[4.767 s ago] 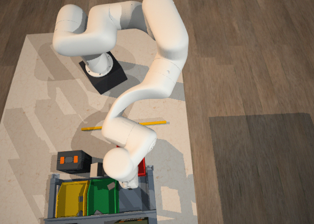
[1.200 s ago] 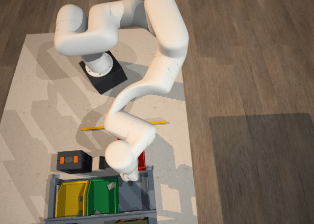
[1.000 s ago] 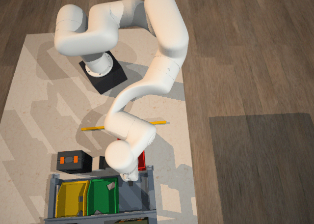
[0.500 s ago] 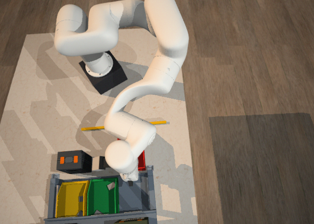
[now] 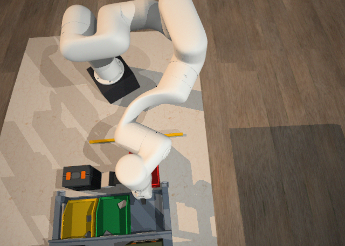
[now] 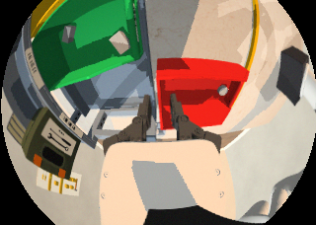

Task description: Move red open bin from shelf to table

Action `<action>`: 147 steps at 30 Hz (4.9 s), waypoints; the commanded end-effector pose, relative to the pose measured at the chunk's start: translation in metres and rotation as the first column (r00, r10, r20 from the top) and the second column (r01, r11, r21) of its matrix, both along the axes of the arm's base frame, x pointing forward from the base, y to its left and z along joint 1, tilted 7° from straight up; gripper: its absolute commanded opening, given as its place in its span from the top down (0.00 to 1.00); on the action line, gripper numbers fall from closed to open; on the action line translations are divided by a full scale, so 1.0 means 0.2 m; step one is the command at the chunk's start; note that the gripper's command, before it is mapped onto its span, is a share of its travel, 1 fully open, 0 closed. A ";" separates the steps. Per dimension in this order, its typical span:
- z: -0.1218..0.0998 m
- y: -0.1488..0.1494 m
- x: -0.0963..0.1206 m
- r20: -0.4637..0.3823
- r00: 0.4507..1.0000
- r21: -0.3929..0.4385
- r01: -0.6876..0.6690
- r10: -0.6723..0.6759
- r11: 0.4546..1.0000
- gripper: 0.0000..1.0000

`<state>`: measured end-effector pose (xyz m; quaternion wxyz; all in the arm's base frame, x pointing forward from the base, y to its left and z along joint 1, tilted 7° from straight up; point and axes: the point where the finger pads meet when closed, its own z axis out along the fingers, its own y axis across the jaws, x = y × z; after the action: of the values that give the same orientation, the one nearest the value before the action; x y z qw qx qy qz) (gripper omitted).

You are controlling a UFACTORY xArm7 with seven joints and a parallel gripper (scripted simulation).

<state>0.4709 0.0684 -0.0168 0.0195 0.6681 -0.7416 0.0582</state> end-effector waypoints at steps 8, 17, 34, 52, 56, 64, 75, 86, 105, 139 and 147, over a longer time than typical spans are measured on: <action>0.01 0.00 0.01 0.004 1.000 0.001 0.000 0.000 1.000 0.67; 0.01 0.00 0.01 0.004 1.000 0.001 0.000 0.000 1.000 0.67; 0.28 0.03 -0.01 0.004 1.000 0.001 0.000 0.000 1.000 0.67; 0.41 0.05 -0.01 0.004 1.000 0.001 0.000 0.000 1.000 0.67; 0.41 0.05 -0.01 0.004 1.000 0.001 0.000 0.000 1.000 0.67; 0.36 0.04 -0.01 0.004 1.000 0.001 0.000 0.000 1.000 0.67; 0.36 0.04 -0.01 0.004 1.000 0.001 0.000 0.000 1.000 0.67; 0.33 0.04 -0.01 0.004 1.000 0.001 0.000 0.000 1.000 0.67; 0.32 0.04 -0.01 0.004 1.000 0.001 0.000 0.000 1.000 0.67; 0.32 0.04 -0.01 0.004 1.000 0.001 0.000 0.000 1.000 0.67; 0.32 0.04 -0.01 0.004 1.000 0.001 0.000 0.000 1.000 0.67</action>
<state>0.4678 0.0755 0.0452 0.0196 0.6681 -0.7416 0.0581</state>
